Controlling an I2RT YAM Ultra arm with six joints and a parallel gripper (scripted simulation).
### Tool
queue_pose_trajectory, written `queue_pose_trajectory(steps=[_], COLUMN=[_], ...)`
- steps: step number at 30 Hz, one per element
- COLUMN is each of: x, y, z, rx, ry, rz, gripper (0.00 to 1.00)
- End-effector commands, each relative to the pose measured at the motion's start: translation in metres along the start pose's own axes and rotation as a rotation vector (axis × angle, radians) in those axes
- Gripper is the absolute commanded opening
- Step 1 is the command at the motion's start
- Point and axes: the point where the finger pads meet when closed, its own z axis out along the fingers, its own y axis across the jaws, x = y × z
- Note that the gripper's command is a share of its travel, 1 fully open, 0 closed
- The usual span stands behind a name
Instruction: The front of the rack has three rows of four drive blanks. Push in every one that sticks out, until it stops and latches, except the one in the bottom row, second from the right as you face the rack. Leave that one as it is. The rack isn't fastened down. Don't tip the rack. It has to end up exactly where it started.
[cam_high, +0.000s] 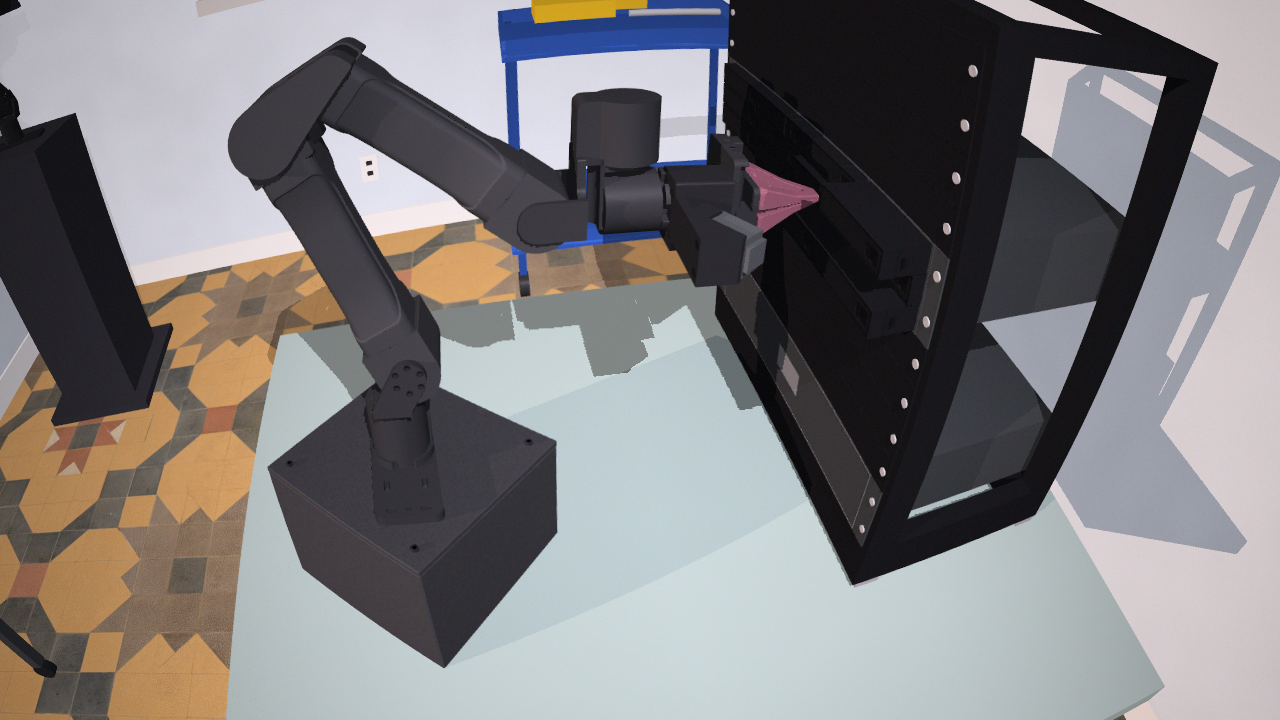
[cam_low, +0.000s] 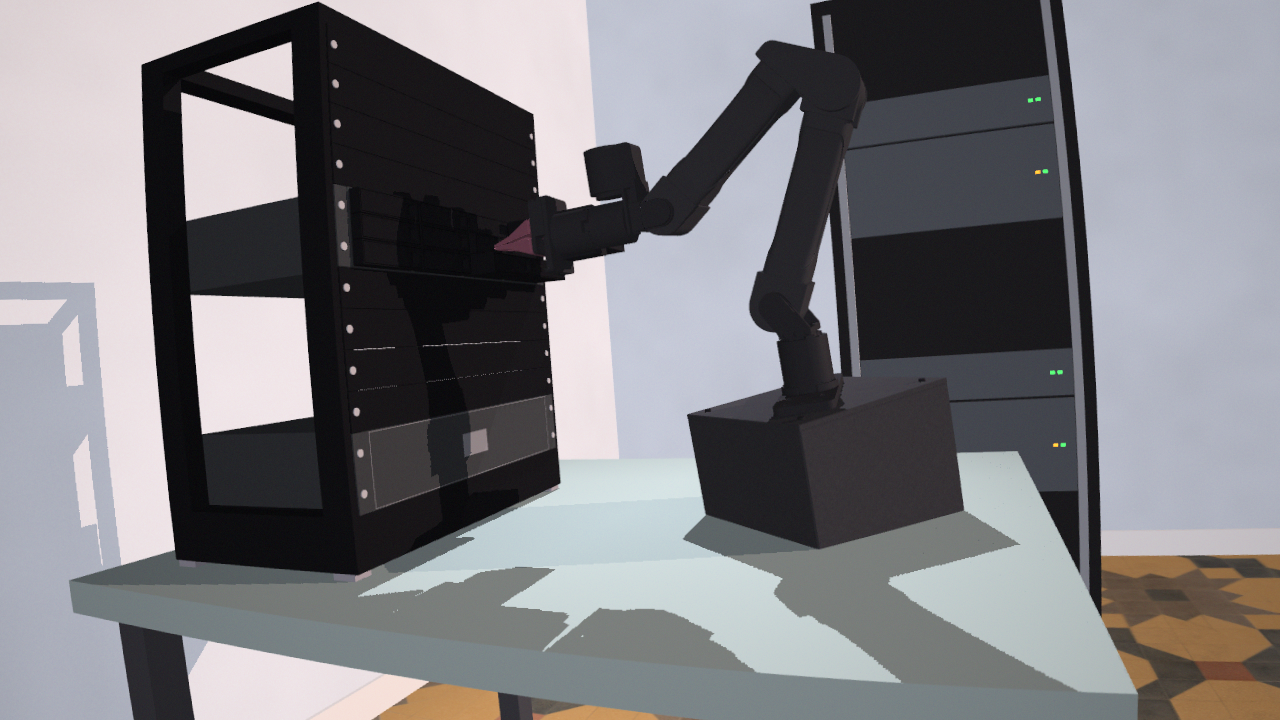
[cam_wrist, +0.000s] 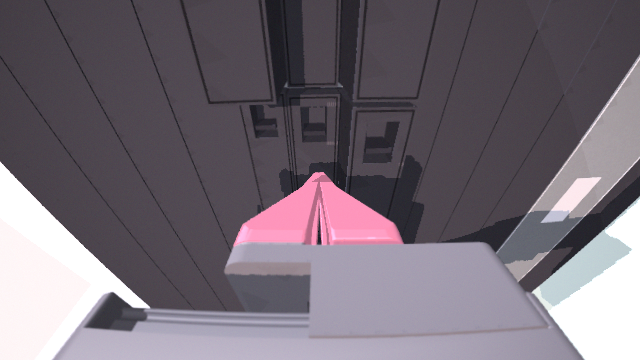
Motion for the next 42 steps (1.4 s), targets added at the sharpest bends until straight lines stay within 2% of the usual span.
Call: queue_pose_trajectory(steps=[1,42], x=[0.0115,0.0129], y=[0.0278,0.0319], z=[0.0108,0.0154], rx=[-0.071,-0.071], ry=[0.035,0.035], rz=[-0.014,-0.014], gripper=[0.00,0.00])
